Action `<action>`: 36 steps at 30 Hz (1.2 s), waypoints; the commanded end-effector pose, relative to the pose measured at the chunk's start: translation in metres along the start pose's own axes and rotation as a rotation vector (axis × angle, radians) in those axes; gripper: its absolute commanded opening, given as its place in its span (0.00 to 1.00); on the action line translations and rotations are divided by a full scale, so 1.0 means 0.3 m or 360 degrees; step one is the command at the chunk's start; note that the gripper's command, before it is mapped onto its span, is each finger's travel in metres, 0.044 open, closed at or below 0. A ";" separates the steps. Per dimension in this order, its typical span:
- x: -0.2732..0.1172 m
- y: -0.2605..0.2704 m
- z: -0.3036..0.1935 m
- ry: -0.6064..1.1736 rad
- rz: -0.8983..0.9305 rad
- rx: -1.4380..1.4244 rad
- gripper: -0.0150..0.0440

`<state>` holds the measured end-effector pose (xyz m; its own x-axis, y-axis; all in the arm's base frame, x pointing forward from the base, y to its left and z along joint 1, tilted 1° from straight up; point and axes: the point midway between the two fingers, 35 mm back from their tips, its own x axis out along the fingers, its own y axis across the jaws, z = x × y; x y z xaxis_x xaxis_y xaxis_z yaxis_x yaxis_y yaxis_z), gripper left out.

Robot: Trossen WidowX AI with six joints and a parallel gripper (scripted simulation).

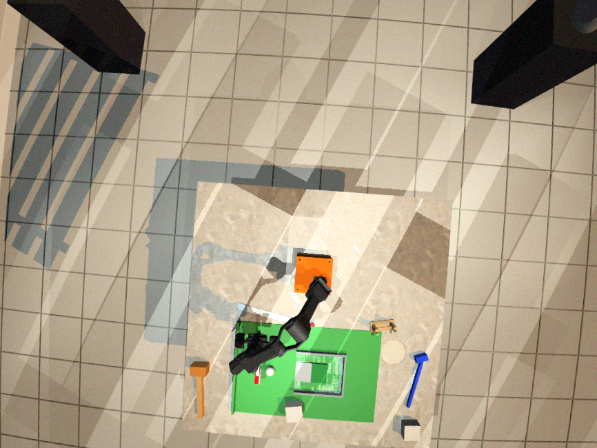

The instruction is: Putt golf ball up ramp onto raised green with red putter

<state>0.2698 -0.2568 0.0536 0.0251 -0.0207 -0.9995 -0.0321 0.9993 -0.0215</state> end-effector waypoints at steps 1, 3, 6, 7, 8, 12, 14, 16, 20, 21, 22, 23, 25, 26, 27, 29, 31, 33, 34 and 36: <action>0.021 0.000 -0.001 0.0002 -0.0001 0.0006 0.25; 0.032 0.000 -0.001 0.0002 -0.0001 0.0006 0.25; 0.048 0.000 -0.001 0.0002 -0.0001 0.0006 0.25; 0.054 0.000 -0.002 0.0002 -0.0001 0.0006 0.25; 0.059 0.000 -0.002 0.0002 -0.0001 0.0006 0.25; 0.081 0.000 -0.002 0.0002 -0.0001 0.0006 0.25; 0.087 0.001 -0.003 0.0002 -0.0001 0.0006 0.25; 0.075 0.002 -0.002 0.0004 0.0004 0.0000 0.25; 0.075 0.002 -0.002 0.0004 0.0004 0.0000 0.25; 0.075 0.002 -0.002 0.0004 0.0004 0.0000 0.25; 0.075 0.002 -0.002 0.0004 0.0004 0.0000 0.25; 0.075 0.002 -0.002 0.0004 0.0004 0.0000 0.25; 0.076 -0.005 -0.002 0.0004 0.0004 0.0001 0.25; 0.077 -0.012 -0.002 0.0004 0.0003 0.0001 0.25; 0.077 -0.020 -0.002 0.0004 0.0002 0.0002 0.25; 0.080 -0.044 -0.001 0.0003 0.0000 0.0003 0.25; 0.082 -0.069 -0.002 0.0003 -0.0002 0.0004 0.25; 0.085 -0.092 -0.002 0.0002 -0.0005 0.0006 0.25; 0.086 -0.098 -0.003 0.0002 -0.0005 0.0006 0.25; 0.086 -0.100 -0.003 0.0002 -0.0005 0.0006 0.25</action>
<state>0.2696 -0.2814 0.0268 0.0219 -0.0172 -0.9996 -0.0247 0.9995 -0.0178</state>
